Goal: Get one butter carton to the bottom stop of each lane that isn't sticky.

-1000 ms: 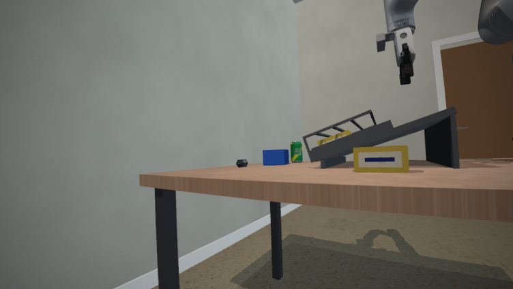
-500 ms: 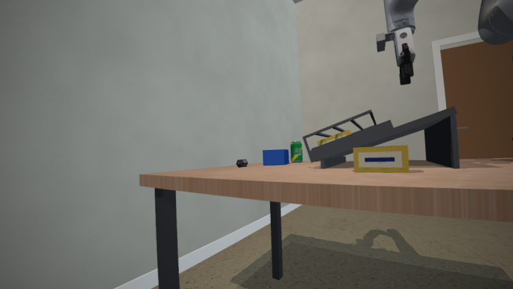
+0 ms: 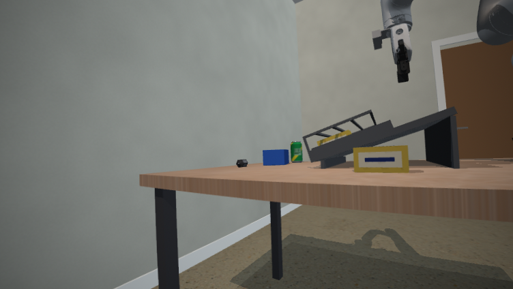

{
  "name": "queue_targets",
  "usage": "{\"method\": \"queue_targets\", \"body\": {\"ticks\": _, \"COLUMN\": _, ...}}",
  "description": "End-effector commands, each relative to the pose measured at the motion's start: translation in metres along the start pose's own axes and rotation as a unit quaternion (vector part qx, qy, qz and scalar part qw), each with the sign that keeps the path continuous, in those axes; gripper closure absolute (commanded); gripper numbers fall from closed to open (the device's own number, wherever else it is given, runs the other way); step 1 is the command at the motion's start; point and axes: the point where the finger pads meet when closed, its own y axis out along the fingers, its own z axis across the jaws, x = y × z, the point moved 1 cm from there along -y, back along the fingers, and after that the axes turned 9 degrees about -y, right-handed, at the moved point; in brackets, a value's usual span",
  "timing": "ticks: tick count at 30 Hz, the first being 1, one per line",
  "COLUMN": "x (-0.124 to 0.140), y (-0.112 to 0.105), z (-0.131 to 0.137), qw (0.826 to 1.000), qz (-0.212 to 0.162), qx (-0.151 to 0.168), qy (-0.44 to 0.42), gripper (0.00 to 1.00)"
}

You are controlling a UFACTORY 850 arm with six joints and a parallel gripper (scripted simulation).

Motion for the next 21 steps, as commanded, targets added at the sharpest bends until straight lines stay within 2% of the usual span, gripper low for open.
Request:
{"method": "queue_targets", "body": {"ticks": 1, "x": -0.035, "y": 0.001, "z": -0.06, "qw": 1.0, "qz": 0.001, "qx": 0.013, "qy": 0.024, "gripper": 0.1}}
{"method": "queue_targets", "body": {"ticks": 8, "x": -0.081, "y": 0.002, "z": -0.142, "qw": 1.0, "qz": 0.001, "qx": 0.013, "qy": 0.024, "gripper": 0.1}}
{"method": "queue_targets", "body": {"ticks": 12, "x": -0.084, "y": 0.002, "z": -0.147, "qw": 1.0, "qz": 0.001, "qx": 0.013, "qy": 0.024, "gripper": 0.1}}
{"method": "queue_targets", "body": {"ticks": 13, "x": -0.101, "y": 0.003, "z": -0.178, "qw": 1.0, "qz": 0.001, "qx": -0.009, "qy": 0.019, "gripper": 0.1}}
{"method": "queue_targets", "body": {"ticks": 21, "x": -0.101, "y": 0.003, "z": -0.178, "qw": 1.0, "qz": 0.001, "qx": -0.009, "qy": 0.019, "gripper": 0.1}}
